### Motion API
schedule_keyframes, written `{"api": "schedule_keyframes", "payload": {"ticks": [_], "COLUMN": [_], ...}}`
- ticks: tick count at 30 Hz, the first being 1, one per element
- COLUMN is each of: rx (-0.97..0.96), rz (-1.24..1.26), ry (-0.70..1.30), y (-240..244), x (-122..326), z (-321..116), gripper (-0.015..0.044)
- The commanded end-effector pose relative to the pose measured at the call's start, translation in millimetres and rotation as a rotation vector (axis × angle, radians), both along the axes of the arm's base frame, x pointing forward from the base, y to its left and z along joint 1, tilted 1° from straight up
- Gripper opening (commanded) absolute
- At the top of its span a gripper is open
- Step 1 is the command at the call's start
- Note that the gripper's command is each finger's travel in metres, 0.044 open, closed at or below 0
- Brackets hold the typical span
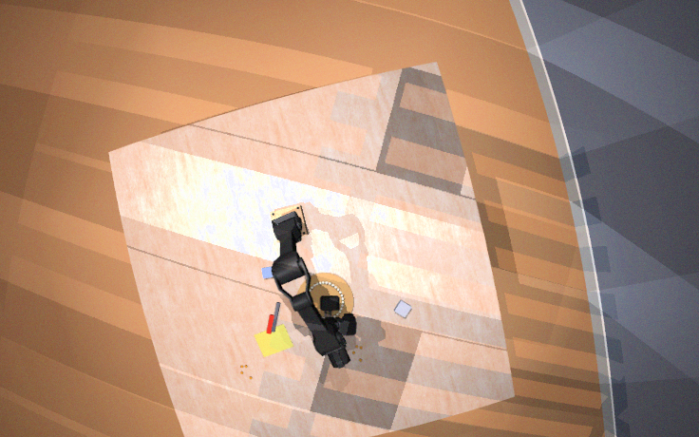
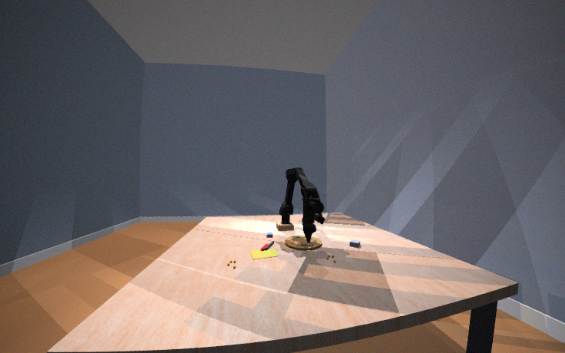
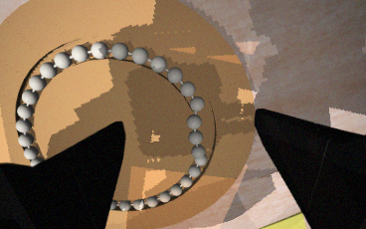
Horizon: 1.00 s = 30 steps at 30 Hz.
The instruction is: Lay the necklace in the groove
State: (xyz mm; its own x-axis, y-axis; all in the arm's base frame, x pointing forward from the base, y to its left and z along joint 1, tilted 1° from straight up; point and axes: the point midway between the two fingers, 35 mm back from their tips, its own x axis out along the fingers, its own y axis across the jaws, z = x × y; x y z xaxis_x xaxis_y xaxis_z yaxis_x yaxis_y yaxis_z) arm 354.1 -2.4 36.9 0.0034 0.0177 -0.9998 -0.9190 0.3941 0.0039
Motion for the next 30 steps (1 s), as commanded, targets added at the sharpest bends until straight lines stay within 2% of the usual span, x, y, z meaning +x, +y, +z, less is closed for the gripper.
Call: {"api": "schedule_keyframes", "payload": {"ticks": [1, 5, 6, 30], "rx": [0.001, 0.001, 0.001, 0.001], "rz": [-0.102, -0.102, -0.102, -0.100], "ry": [-0.010, -0.010, -0.010, -0.012], "y": [-11, -11, -11, -10], "x": [-1, -1, -1, 0], "z": [16, 15, 12, -17], "gripper": [0.0230, 0.0125, 0.0120, 0.0120]}}
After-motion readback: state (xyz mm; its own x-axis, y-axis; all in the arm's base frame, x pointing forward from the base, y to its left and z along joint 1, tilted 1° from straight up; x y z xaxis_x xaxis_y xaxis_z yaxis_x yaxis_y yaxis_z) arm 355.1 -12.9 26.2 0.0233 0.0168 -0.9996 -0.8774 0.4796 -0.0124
